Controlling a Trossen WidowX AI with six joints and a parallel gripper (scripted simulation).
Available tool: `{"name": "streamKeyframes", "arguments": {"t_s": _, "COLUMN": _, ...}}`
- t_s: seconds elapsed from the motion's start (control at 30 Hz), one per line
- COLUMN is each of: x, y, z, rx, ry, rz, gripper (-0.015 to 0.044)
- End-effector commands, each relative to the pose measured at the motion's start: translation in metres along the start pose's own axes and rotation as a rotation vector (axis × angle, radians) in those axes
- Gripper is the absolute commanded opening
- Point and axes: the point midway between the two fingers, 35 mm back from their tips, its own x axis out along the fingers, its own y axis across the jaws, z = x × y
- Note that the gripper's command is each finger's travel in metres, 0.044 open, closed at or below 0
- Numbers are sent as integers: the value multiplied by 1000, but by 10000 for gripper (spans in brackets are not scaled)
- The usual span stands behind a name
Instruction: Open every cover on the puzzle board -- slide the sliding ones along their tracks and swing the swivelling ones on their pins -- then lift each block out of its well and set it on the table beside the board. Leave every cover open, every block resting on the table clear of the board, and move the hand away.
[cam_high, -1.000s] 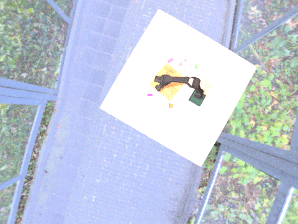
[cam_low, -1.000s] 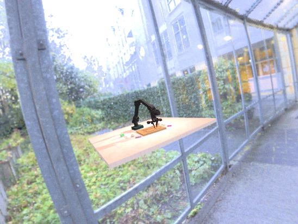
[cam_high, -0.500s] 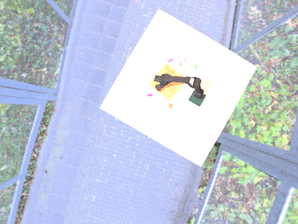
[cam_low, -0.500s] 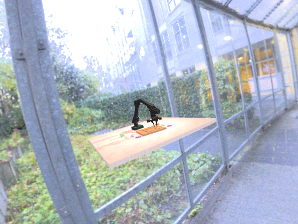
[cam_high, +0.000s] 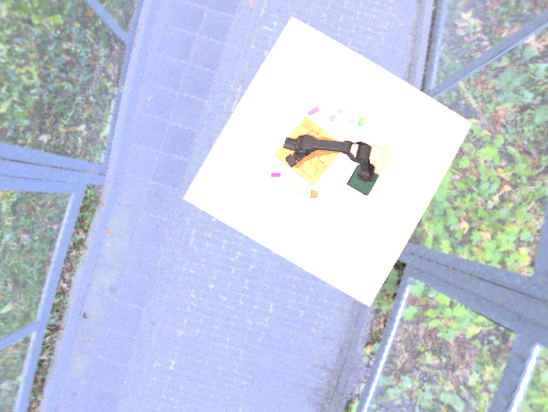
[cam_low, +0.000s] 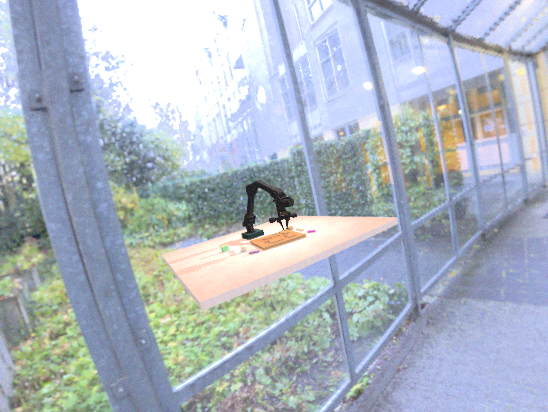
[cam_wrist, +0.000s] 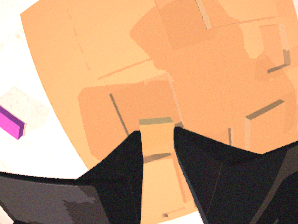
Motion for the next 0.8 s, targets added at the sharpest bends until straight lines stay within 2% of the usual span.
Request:
{"name": "streamKeyframes", "arguments": {"t_s": 0.0, "x": -11, "y": 1, "z": 2, "rx": 4, "ry": -14, "rz": 5, "gripper": 80}}
{"name": "streamKeyframes", "arguments": {"t_s": 0.53, "x": -51, "y": 0, "z": 1, "rx": 4, "ry": -14, "rz": 5, "gripper": 80}}
{"name": "streamKeyframes", "arguments": {"t_s": 0.77, "x": -53, "y": -9, "z": 5, "rx": 4, "ry": -14, "rz": 4, "gripper": 80}}
